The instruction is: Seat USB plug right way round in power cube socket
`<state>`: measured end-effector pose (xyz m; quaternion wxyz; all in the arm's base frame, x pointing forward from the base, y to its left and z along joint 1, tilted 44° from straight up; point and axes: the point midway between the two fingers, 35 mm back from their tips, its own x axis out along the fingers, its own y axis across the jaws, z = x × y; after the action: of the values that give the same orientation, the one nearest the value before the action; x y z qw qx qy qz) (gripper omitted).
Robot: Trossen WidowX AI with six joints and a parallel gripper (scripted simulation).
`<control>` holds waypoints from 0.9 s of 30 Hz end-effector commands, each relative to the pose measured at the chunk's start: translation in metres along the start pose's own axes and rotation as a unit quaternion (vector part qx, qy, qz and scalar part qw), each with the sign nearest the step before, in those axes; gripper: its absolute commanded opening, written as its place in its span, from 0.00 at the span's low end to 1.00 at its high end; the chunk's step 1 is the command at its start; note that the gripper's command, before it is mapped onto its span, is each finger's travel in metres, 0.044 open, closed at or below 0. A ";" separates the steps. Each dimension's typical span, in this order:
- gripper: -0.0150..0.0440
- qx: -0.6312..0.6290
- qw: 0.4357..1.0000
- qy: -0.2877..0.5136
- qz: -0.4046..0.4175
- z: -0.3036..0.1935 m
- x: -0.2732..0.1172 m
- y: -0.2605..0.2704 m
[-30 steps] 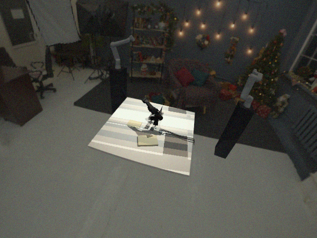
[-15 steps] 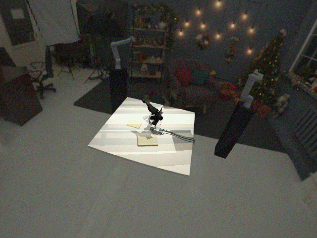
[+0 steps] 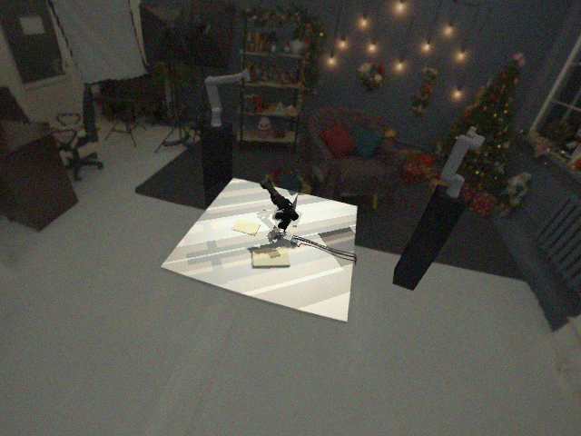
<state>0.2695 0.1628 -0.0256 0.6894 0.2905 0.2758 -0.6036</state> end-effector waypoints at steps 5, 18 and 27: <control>0.25 -0.003 1.000 0.004 -0.002 0.000 0.002 -0.001; 0.25 -0.002 1.000 0.010 -0.002 -0.001 0.003 -0.001; 0.25 -0.002 1.000 0.015 -0.002 -0.002 0.004 -0.001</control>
<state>0.2705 0.1621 -0.0285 0.6858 0.2998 0.2829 -0.5999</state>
